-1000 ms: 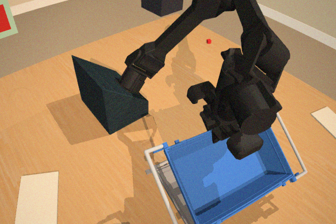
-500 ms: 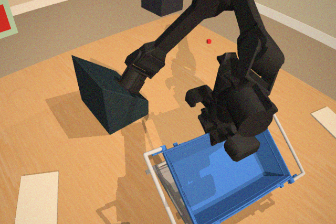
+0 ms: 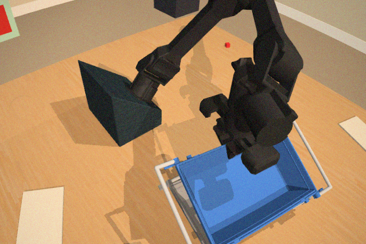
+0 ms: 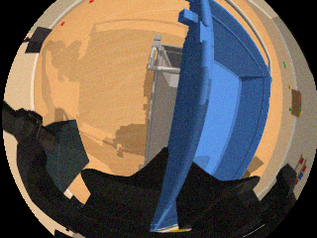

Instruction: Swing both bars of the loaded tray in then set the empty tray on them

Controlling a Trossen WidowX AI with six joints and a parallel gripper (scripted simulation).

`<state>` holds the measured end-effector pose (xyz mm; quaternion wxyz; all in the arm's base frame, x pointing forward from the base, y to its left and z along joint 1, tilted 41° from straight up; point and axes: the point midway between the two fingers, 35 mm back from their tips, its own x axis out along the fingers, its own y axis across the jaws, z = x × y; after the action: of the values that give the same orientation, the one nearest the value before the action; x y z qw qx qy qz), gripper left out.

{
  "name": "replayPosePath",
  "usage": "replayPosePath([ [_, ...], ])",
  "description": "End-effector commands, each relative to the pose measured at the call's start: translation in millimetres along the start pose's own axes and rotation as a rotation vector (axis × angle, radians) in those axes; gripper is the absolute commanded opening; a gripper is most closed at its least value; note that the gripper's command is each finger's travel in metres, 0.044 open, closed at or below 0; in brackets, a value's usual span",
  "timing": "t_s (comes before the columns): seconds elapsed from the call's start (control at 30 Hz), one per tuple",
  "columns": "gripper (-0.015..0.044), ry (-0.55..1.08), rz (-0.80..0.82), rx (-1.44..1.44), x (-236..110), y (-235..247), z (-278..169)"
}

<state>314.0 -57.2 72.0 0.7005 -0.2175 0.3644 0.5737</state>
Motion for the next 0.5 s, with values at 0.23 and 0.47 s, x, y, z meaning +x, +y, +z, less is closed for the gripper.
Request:
replayPosePath([
  [0.23,0.0,0.001,0.011,-0.003,10,7,1],
  [0.47,0.0,0.001,0.011,-0.003,14,10,2],
])
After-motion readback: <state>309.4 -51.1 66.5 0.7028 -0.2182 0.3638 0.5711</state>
